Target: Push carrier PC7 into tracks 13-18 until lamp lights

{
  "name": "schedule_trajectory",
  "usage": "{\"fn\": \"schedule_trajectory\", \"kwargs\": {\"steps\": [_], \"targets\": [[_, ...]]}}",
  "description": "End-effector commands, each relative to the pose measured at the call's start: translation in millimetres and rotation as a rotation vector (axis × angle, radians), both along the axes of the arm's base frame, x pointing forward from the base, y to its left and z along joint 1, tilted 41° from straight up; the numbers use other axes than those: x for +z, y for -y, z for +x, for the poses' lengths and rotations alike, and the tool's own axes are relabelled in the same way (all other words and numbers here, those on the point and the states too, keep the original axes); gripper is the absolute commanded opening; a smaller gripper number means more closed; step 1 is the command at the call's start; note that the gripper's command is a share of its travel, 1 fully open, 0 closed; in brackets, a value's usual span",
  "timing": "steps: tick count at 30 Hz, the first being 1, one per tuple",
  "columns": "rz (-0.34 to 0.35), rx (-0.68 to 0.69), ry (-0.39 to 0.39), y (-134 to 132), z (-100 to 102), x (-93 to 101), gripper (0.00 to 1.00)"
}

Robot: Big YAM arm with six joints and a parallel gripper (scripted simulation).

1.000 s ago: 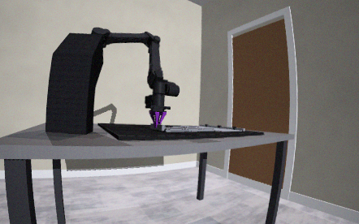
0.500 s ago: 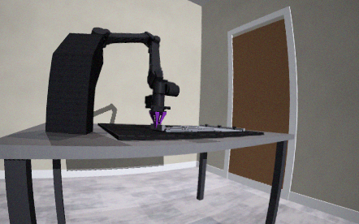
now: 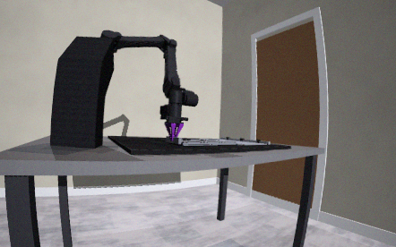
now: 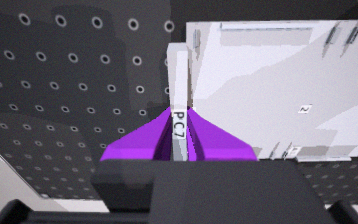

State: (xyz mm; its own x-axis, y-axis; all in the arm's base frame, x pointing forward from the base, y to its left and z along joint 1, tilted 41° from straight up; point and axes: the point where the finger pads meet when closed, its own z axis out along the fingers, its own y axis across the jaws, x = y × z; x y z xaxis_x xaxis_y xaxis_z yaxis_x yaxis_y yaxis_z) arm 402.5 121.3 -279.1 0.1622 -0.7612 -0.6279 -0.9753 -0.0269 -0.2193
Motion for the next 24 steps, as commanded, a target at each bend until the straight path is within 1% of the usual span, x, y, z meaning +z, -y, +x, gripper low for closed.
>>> {"fn": "schedule_trajectory", "kwargs": {"steps": [1, 11, 19, 24], "targets": [[-0.005, -0.073, -0.058, 17, 0, -8.8, 0.00], [-0.005, -0.073, -0.057, 18, 9, -7.1, 0.00], [-0.004, -0.073, -0.033, 18, 26, 3.6, 0.00], [-0.004, -0.074, -0.028, 19, 33, 6.8, 0.00]]}}
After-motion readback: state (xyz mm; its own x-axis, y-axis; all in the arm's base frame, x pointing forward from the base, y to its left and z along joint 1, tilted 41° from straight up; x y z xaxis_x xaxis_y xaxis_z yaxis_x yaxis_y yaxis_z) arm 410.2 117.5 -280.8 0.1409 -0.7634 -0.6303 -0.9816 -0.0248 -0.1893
